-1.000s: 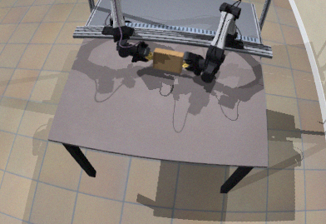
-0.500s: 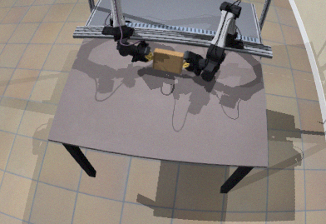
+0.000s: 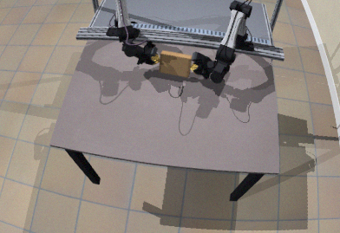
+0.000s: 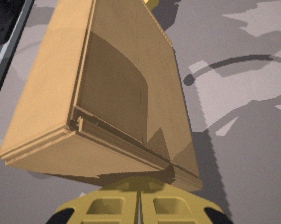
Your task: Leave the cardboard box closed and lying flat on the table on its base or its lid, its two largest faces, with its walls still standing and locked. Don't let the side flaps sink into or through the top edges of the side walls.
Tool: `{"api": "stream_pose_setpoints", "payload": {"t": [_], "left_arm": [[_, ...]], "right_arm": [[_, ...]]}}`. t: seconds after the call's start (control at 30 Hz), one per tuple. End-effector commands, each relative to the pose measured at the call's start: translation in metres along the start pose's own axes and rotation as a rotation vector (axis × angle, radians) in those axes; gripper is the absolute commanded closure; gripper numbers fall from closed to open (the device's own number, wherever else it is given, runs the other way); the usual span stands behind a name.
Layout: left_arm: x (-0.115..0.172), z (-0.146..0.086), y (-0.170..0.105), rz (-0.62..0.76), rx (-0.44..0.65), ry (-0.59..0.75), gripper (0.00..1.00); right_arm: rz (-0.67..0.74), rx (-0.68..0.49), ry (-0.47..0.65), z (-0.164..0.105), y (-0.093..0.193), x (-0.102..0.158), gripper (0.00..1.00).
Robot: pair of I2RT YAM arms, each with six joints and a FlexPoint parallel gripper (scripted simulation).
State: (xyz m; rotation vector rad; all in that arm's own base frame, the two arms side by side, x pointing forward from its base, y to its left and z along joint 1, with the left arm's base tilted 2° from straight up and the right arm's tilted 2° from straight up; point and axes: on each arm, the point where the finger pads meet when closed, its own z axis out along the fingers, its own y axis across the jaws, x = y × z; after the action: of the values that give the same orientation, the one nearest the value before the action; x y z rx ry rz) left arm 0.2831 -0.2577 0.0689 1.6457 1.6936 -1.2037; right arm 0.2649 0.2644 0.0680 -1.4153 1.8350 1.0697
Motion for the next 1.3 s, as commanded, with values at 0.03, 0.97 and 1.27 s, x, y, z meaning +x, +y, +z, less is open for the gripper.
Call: {"api": "stream_pose_setpoints", "payload": {"t": [0.03, 0.97, 1.27], "left_arm": [[-0.022, 0.000, -0.003, 0.095, -0.024, -0.038, 1.00], [-0.022, -0.001, 0.001, 0.213, -0.094, -0.040, 1.00], [-0.022, -0.001, 0.003, 0.258, -0.121, -0.040, 1.00]], "right_arm": [[-0.096, 0.023, -0.034, -0.001, 0.002, -0.016, 1.00], [-0.215, 0.096, -0.037, -0.001, -0.002, -0.018, 1.00], [-0.258, 0.120, -0.037, 0.000, -0.003, -0.018, 1.00]]}}
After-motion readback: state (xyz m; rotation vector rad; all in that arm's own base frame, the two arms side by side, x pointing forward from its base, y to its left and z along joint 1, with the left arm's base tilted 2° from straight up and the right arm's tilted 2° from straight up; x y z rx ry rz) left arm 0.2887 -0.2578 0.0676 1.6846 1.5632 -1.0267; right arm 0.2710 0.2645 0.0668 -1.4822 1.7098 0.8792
